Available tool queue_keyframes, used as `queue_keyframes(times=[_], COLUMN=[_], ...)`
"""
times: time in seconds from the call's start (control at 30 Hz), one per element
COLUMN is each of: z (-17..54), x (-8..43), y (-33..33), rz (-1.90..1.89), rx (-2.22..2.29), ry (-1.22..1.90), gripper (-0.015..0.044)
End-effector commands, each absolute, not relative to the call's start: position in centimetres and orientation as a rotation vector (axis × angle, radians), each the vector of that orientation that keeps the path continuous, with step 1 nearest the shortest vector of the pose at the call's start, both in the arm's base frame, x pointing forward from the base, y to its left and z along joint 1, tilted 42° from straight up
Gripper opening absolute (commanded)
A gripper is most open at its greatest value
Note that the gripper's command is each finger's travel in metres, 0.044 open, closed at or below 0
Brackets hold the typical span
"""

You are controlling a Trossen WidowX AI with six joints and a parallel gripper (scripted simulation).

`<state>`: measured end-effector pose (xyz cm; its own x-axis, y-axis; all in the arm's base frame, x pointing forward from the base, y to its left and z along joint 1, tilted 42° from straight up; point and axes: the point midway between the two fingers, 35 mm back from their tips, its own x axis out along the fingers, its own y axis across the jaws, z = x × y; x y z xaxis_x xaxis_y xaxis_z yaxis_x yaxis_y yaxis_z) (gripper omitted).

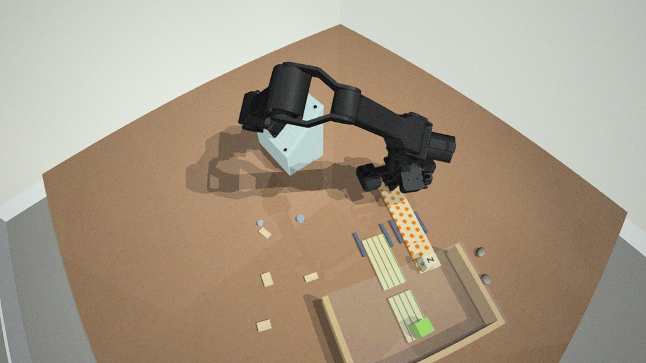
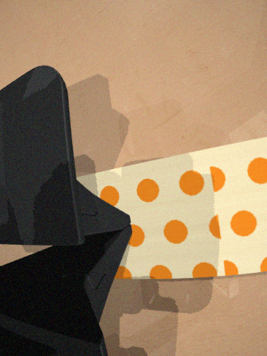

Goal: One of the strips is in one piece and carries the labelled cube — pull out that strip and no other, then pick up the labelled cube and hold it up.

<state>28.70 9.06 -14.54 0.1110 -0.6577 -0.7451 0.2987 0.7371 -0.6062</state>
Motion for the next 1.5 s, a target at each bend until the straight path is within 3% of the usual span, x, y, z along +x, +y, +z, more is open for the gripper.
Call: queue_keyframes(times=[0.0, 1.1, 1.43, 1.47], z=[-15.0, -16.2, -12.8, -12.8], x=[27.5, 22.8, 23.3, 23.5], y=[8.8, 9.5, 12.7, 12.6], rz=[-0.732, -0.731, -0.73, -0.73], rx=[-0.342, -0.342, -0.34, -0.34], ry=[1.297, 1.3, 1.301, 1.3], gripper=[0.0, 0.0, 0.0, 0.0026])
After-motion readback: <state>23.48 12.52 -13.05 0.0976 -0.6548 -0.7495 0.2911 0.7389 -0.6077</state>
